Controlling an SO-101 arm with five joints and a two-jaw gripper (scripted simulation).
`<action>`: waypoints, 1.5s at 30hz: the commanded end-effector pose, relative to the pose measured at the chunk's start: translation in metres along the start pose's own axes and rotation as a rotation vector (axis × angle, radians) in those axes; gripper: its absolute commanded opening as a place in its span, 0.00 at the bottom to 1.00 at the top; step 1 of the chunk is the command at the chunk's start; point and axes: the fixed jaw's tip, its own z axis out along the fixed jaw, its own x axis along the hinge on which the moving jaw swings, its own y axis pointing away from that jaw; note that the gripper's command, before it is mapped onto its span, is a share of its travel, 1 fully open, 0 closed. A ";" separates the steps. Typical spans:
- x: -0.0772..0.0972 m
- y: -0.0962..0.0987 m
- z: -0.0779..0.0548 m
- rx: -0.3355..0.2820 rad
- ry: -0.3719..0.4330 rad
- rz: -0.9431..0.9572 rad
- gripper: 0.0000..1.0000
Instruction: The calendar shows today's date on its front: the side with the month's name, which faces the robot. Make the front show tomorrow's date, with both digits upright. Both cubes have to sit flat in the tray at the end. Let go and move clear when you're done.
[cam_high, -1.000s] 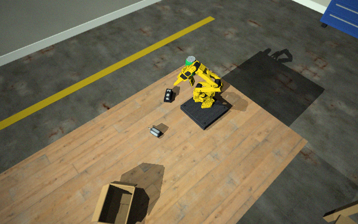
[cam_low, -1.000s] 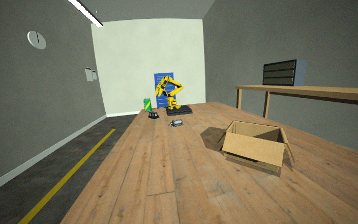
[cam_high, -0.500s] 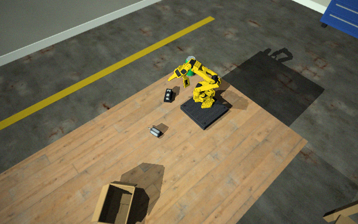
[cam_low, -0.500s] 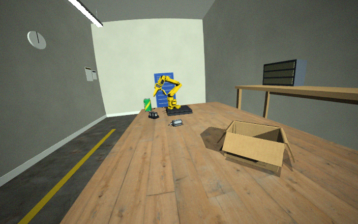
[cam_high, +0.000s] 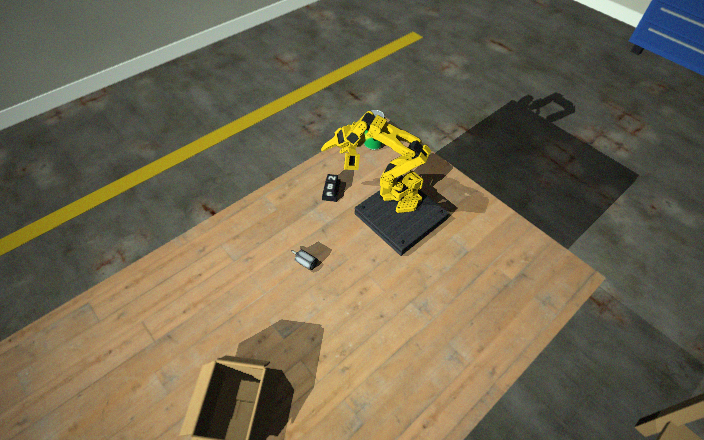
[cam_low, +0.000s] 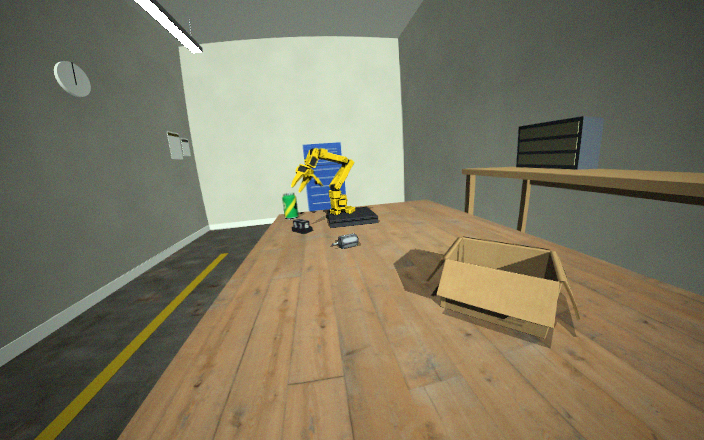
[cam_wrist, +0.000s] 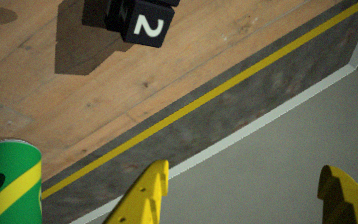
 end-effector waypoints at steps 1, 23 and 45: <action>0.004 -0.003 0.002 -0.008 0.001 0.121 0.35; 0.006 -0.008 0.011 -0.038 -0.014 0.379 0.35; -0.010 0.012 0.044 -0.259 -0.135 0.380 0.35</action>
